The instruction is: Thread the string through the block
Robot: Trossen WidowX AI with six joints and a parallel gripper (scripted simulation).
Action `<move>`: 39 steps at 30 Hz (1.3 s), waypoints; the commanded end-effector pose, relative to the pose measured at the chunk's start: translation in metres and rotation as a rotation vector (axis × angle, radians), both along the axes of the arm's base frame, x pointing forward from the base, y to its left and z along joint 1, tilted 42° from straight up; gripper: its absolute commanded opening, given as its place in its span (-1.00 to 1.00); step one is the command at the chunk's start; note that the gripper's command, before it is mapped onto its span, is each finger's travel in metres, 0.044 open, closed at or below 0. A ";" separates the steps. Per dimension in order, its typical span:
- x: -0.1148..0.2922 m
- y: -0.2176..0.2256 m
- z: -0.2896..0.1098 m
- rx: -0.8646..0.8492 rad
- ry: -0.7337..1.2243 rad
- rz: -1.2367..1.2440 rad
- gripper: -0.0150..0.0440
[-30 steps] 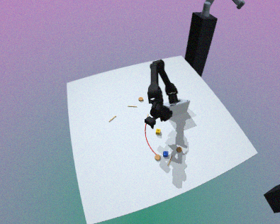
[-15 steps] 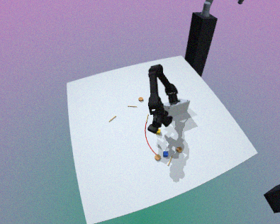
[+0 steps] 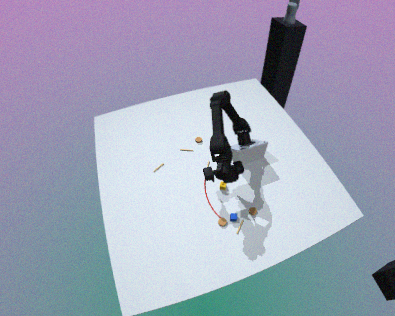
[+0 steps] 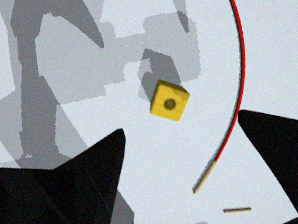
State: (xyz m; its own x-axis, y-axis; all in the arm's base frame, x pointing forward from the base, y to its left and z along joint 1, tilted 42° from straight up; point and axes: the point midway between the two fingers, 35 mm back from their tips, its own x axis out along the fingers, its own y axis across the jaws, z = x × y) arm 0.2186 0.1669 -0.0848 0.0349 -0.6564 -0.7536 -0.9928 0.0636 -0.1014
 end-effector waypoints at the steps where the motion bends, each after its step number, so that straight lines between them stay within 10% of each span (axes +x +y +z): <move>1: -0.001 0.005 0.002 0.022 -0.460 -0.533 1.00; 21: -0.004 0.012 0.006 0.065 -1.306 -1.503 1.00; 39: -0.004 0.012 0.006 0.066 -1.327 -1.526 0.91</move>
State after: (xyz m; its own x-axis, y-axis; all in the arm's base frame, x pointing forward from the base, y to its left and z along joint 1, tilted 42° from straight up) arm 0.2154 0.1790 -0.0784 0.0352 -0.6568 -0.7532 0.5101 0.6599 -0.5516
